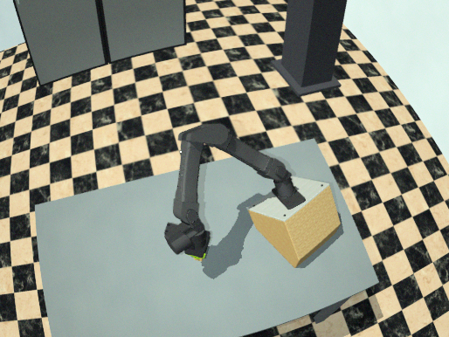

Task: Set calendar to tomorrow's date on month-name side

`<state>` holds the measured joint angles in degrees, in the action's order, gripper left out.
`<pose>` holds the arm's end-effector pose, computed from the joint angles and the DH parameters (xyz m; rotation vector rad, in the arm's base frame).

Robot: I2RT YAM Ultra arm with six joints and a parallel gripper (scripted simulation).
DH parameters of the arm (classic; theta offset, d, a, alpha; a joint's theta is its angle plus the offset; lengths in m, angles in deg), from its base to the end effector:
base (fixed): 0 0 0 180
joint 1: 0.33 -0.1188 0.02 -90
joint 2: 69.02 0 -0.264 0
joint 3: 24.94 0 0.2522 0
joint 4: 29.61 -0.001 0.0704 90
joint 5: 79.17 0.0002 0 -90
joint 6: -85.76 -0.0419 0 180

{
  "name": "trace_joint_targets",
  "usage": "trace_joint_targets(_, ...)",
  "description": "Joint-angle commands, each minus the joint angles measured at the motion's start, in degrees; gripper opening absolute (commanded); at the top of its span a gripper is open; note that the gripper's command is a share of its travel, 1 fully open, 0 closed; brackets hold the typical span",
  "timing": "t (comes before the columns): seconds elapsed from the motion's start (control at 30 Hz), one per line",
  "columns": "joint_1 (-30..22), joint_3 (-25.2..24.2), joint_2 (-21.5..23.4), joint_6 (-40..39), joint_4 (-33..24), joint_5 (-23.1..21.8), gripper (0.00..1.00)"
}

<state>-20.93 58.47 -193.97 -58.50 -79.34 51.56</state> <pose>0.3439 0.1011 0.0658 0.7471 2.5070 -0.7887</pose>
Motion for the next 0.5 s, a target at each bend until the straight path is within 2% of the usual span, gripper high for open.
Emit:
trace_joint_targets(0.0,-1.06,1.39,-0.32,0.43,0.31,0.48,0.45)
trace_joint_targets(0.1,-1.08,1.47,0.83,0.38,0.23,0.47,0.45)
trace_joint_targets(0.47,-1.09,1.54,0.58,0.34,0.07,0.47,0.45)
